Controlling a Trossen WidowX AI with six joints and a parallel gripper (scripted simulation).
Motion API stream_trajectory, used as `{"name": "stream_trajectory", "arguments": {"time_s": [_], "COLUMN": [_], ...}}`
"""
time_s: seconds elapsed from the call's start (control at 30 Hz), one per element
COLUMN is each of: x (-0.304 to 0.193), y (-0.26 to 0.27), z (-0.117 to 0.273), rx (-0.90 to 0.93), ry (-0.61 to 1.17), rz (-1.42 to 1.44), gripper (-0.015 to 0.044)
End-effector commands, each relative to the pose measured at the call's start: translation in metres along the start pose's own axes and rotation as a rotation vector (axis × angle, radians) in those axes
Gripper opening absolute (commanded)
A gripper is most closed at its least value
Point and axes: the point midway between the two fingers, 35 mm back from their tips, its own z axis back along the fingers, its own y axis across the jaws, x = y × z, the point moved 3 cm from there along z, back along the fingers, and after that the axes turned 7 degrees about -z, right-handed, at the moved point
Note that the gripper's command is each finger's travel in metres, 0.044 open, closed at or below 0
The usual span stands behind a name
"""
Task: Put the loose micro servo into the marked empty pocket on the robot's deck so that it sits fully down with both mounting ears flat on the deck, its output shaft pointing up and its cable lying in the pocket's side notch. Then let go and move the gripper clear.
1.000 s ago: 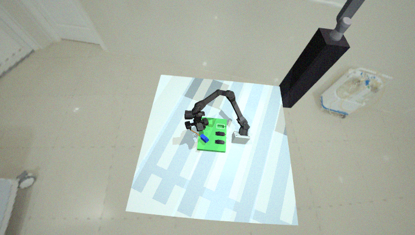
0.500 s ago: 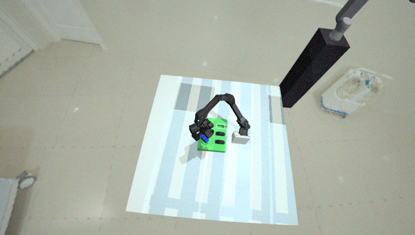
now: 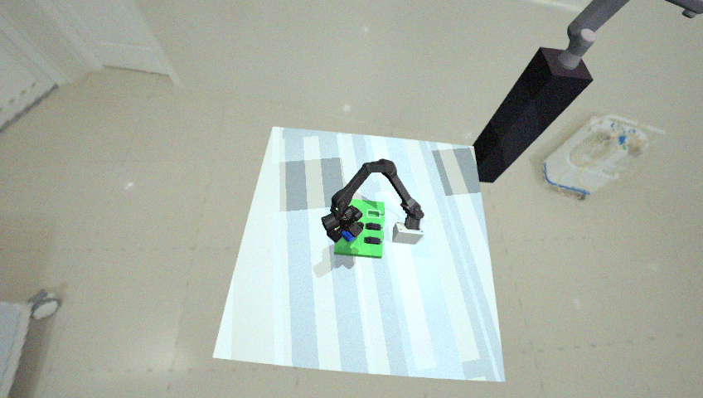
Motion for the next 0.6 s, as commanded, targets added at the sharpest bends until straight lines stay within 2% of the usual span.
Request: {"name": "stream_trajectory", "arguments": {"time_s": [0.0,0.43,0.57], "x": [0.0,0.0,0.0], "y": [-0.001,0.0,0.0], "z": [-0.002,-0.02,-0.02], "rx": [-0.002,-0.002,-0.002], "ry": [0.009,0.009,0.009], "rz": [0.006,0.005,0.005], "gripper": [0.044,0.044,0.0335]}}
